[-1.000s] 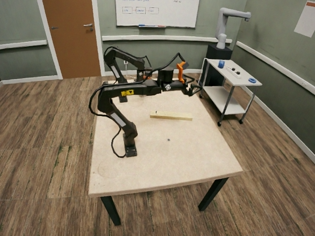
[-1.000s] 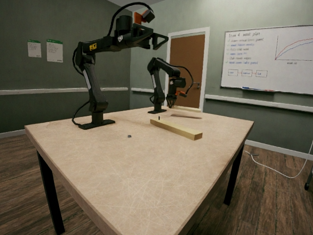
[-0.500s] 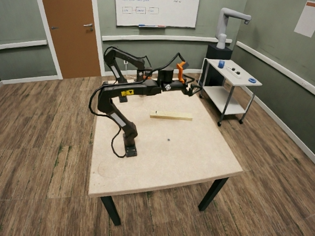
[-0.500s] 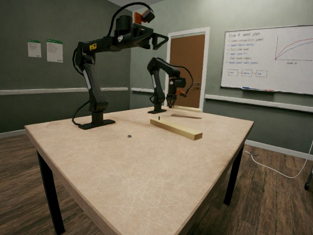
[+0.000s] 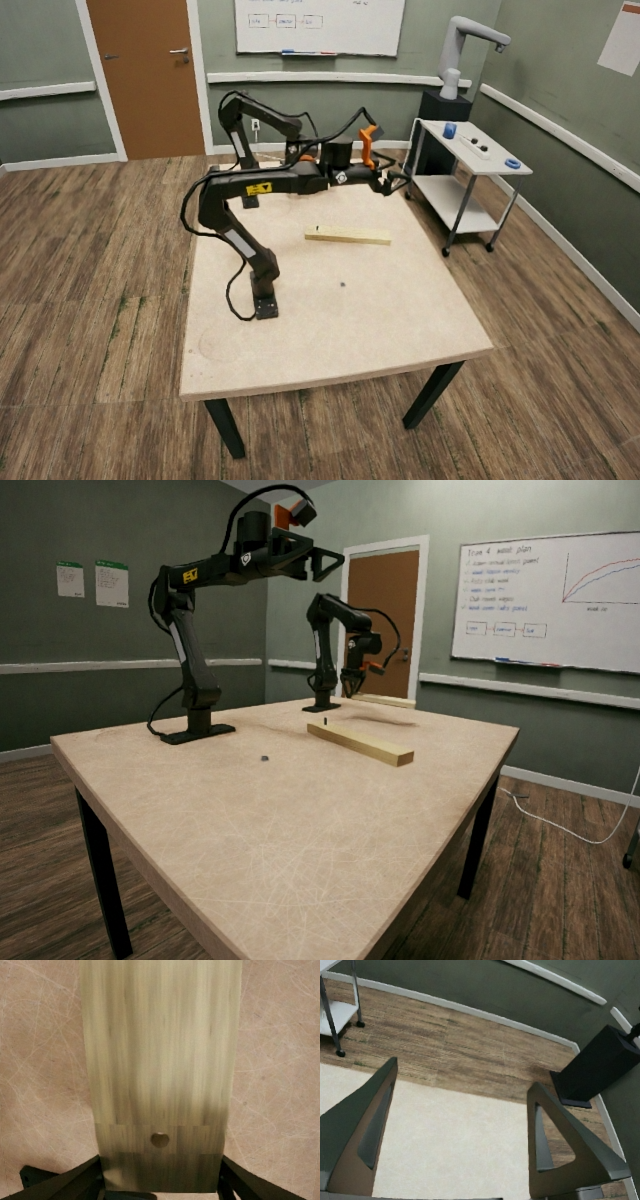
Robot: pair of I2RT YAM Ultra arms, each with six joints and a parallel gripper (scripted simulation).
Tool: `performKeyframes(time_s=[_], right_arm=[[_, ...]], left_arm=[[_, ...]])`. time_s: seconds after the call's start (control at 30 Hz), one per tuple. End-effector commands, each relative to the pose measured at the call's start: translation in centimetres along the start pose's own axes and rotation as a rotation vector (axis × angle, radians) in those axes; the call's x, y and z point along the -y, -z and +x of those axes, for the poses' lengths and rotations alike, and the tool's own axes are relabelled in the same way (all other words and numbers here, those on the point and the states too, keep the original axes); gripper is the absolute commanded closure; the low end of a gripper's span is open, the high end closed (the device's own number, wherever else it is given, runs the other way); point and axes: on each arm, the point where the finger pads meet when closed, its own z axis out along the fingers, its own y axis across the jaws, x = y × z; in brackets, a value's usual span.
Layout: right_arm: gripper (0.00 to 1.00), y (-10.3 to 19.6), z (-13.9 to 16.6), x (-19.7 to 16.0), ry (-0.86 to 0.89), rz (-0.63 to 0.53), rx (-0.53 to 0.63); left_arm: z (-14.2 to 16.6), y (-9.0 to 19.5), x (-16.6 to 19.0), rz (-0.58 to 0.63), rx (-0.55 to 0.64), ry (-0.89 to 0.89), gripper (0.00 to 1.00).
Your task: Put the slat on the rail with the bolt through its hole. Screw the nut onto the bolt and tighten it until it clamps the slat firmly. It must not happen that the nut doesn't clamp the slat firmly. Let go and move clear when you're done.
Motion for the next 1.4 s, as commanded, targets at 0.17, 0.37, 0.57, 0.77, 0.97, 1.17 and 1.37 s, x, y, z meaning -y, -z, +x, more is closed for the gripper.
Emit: performKeyframes(time_s=[0.17,0.37,0.57,0.77,0.97,1.17,1.37], right_arm=[[0.0,0.2,-0.5,0.0,-0.007,-0.004,0.009],[0.0,0.2,-0.5,0.0,-0.007,-0.004,0.009],[0.0,0.2,-0.5,0.0,-0.007,-0.004,0.009],[0.0,0.2,-0.5,0.0,-0.007,-0.004,0.009],[0.0,0.2,-0.5,0.0,-0.007,-0.004,0.009],[0.0,0.2,-0.5,0.0,-0.007,-0.004,0.009],[0.0,0.2,-0.5,0.0,-0.007,-0.004,0.009]], left_arm=[[-1.9,1.7,4.2,0.022,0.045,-0.082,0.28],[-2.2,2.1,7.1,0.022,0.045,-0.149,0.28],[-2.3,2.2,9.1,0.022,0.045,-0.192,0.28],[-2.1,2.2,12.0,0.022,0.045,-0.255,0.28],[-1.6,2.0,15.0,0.022,0.046,-0.315,0.28],[-1.1,1.8,16.9,0.022,0.046,-0.355,0.28],[-0.1,1.3,19.6,0.022,0.046,-0.412,0.28]])
